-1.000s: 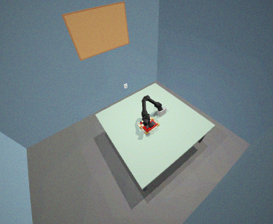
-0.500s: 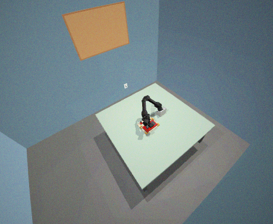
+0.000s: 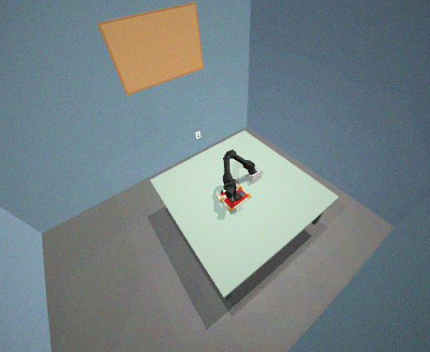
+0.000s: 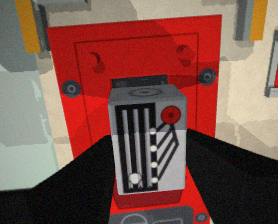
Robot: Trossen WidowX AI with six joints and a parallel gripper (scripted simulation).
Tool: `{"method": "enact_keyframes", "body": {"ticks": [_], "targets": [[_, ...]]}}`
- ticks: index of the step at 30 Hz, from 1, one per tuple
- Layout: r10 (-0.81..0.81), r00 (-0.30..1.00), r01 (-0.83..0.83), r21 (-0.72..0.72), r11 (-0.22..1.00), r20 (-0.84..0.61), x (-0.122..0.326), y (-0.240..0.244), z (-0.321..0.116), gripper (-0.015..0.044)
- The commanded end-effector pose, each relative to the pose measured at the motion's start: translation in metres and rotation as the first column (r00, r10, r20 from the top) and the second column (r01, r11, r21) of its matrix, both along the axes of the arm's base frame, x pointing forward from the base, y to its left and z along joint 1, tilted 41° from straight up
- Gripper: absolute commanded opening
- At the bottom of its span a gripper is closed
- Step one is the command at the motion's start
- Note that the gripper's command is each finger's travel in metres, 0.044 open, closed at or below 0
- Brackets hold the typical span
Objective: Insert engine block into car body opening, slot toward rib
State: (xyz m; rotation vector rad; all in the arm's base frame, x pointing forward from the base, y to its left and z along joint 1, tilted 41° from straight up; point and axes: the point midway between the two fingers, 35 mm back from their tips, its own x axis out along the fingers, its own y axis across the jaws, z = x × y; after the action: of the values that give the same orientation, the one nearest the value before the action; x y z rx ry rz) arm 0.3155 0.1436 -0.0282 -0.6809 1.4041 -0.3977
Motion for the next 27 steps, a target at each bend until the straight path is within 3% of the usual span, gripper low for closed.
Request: {"method": "enact_keyframes", "body": {"ticks": [1, 27], "targets": [[-0.015, 1.000, 0.015, 0.005, 1.000, 0.009, -0.0001, -0.0005, -0.0016, 0.0158], [0.004, 1.000, -0.004, 0.002, 1.000, -0.007, 0.0004, -0.0031, -0.0043, 0.0158]]}}
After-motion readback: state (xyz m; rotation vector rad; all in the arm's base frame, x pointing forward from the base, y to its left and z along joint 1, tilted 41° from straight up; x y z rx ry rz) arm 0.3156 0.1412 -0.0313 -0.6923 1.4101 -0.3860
